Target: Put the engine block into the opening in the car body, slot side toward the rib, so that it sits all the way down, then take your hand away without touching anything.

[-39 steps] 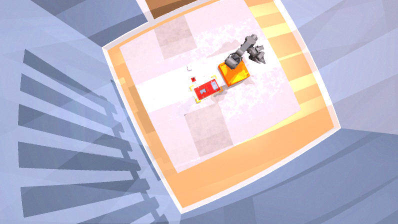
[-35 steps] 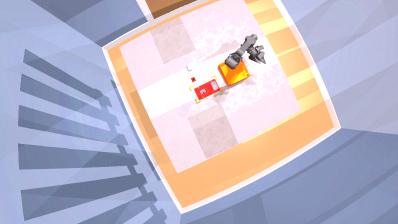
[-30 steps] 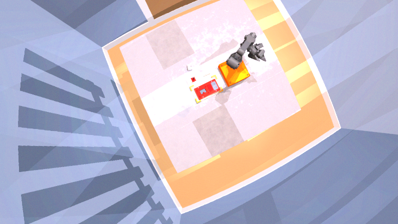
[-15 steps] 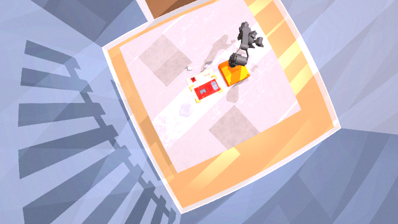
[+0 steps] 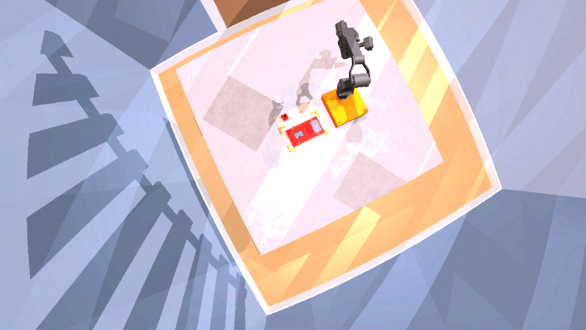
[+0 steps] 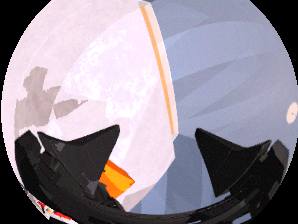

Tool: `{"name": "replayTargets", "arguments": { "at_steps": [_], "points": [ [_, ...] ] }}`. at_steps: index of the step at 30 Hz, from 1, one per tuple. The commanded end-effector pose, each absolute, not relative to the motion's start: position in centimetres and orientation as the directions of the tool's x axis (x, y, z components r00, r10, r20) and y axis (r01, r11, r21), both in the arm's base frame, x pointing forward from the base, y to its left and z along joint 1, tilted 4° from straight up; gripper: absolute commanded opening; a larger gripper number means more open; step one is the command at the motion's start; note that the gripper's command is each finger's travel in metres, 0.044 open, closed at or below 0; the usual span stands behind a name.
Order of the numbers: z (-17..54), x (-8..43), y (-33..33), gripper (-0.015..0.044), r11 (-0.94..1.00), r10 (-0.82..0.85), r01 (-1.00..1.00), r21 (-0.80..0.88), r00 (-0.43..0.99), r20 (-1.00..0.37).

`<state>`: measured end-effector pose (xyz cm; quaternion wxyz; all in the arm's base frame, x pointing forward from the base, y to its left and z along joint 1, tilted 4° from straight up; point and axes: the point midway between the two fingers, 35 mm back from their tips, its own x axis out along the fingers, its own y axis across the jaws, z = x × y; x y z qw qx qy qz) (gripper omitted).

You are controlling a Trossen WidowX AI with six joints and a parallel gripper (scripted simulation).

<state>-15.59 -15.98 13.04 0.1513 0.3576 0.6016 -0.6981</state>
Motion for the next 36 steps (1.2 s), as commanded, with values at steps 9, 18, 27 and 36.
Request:
{"name": "replayTargets", "arguments": {
  "at_steps": [9, 18, 27, 36],
  "points": [
    [12.6, -8.1, -23.1, 0.0440, 0.003, -0.006, 0.803, -0.596, -0.596, -0.803],
    [12.1, -1.9, -25.5, 0.0440, 0.174, -0.104, 0.844, -0.508, -0.497, -0.861],
    [12.0, 5.5, -26.6, 0.0440, 0.389, -0.175, 0.822, -0.416, -0.377, -0.910],
    [11.9, 13.7, -25.8, 0.0440, 0.608, -0.200, 0.731, -0.309, -0.236, -0.951]
  ]
}}
